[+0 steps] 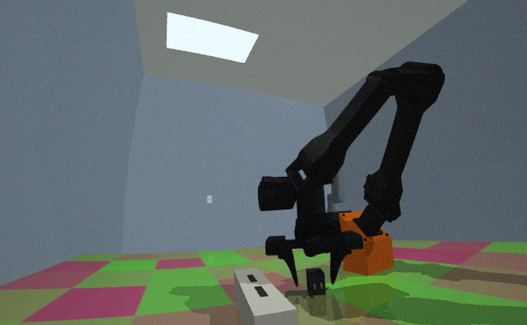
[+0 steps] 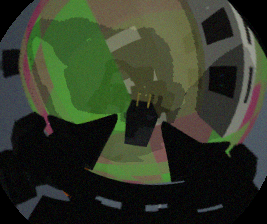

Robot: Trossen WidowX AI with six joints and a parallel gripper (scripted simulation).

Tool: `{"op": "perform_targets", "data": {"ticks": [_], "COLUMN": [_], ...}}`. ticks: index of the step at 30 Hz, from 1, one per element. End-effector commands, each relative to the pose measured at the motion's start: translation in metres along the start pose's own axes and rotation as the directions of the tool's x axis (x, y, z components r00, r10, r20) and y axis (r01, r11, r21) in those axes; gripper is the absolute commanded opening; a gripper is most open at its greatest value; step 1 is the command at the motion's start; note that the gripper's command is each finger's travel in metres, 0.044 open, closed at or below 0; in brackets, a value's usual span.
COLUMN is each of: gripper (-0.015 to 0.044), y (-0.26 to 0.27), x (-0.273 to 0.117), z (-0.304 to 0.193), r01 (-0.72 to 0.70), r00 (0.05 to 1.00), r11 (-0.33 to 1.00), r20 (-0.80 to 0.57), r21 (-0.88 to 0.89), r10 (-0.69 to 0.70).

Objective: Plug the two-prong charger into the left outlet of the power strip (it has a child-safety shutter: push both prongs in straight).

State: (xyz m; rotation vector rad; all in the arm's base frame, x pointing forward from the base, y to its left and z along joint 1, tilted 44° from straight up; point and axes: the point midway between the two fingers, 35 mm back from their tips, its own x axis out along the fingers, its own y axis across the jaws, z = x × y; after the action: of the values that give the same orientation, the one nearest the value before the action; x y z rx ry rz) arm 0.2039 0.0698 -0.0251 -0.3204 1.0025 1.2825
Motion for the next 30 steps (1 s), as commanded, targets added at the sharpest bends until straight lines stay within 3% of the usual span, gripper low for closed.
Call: {"op": "perform_targets", "data": {"ticks": [1,5,12,16,30], "gripper": [0.0256,0.0151,0.0105,0.0000,0.0000], "y": [0.000,0.000,0.000,-0.001,0.000], "x": [0.000,0.000,0.000,-0.006,-0.052], "z": [0.000,0.000,0.000,0.000,-0.007], "r01": [0.000,0.000,0.000,0.000,-0.005], "r00": [1.000,1.000,1.000,1.000,1.000], "r11": [1.000,1.000,1.000,1.000,1.000], "r20": [0.000,0.000,0.000,-0.001,0.002], "r21": [-0.002,-0.002,-0.002,0.000,0.008], "r10": [0.000,0.000,0.000,0.000,0.005]}}
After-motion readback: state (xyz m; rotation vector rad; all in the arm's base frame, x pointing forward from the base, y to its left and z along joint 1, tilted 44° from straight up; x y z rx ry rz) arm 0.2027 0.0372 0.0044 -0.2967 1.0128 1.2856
